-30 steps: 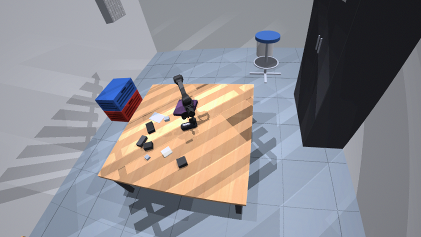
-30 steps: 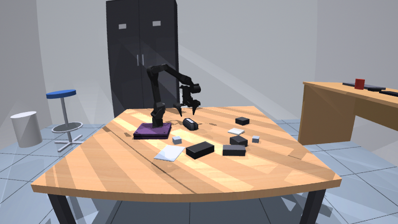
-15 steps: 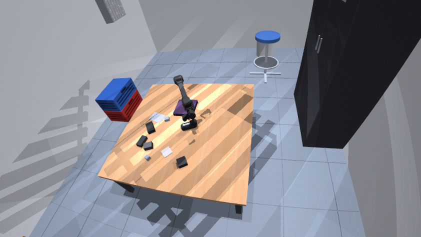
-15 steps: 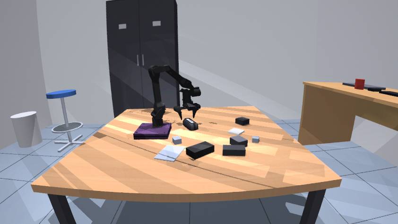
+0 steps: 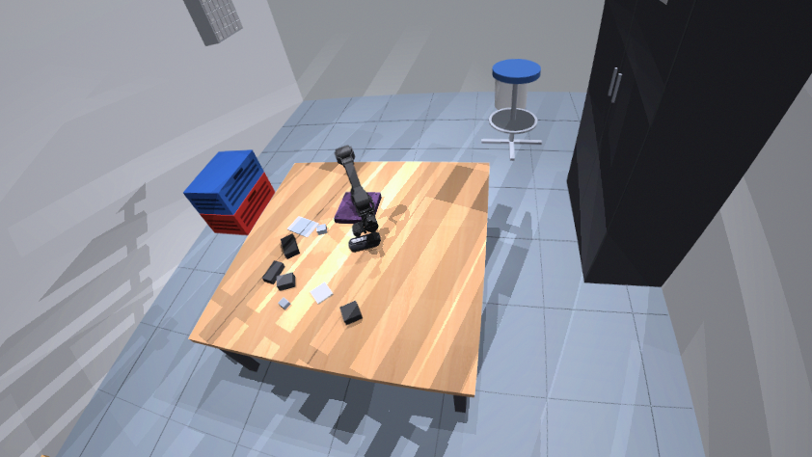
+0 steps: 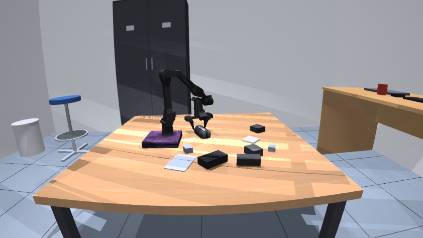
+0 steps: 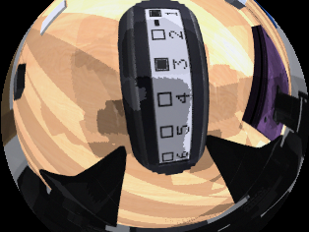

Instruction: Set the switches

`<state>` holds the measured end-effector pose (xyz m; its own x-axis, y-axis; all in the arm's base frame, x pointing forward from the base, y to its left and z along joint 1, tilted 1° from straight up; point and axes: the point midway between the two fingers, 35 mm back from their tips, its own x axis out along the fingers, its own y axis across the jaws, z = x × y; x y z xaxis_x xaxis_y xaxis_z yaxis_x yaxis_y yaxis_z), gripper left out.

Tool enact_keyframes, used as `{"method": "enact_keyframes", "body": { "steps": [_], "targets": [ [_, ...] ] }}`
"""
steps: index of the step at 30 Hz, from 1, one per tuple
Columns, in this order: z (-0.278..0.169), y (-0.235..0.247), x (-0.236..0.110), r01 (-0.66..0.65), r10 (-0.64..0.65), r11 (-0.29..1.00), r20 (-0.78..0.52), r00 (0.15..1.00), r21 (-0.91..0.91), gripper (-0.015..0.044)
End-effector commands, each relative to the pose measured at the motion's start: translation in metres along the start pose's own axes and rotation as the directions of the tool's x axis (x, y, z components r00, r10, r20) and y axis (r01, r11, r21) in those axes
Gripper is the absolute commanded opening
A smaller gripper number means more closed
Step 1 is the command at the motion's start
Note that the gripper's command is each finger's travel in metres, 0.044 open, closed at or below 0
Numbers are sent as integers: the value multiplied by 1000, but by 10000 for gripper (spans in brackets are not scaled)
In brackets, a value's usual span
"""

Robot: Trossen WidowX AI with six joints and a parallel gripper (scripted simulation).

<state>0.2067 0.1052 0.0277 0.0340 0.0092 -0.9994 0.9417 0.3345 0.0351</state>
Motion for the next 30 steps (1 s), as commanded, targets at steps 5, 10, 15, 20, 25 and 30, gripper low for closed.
{"method": "enact_keyframes", "body": {
  "steps": [5,10,15,20,25,30],
  "targets": [
    [1,-2,3,7,-7,1000,5,1000,2,326],
    [1,-2,3,7,-7,1000,5,1000,2,326],
    [1,-2,3,7,-7,1000,5,1000,2,326],
    [2,-2,-1,7,-7,1000,5,1000,2,336],
    [3,-2,-5,7,-7,1000,5,1000,2,336],
    [3,-2,-6,7,-7,1000,5,1000,2,336]
  ]
}}
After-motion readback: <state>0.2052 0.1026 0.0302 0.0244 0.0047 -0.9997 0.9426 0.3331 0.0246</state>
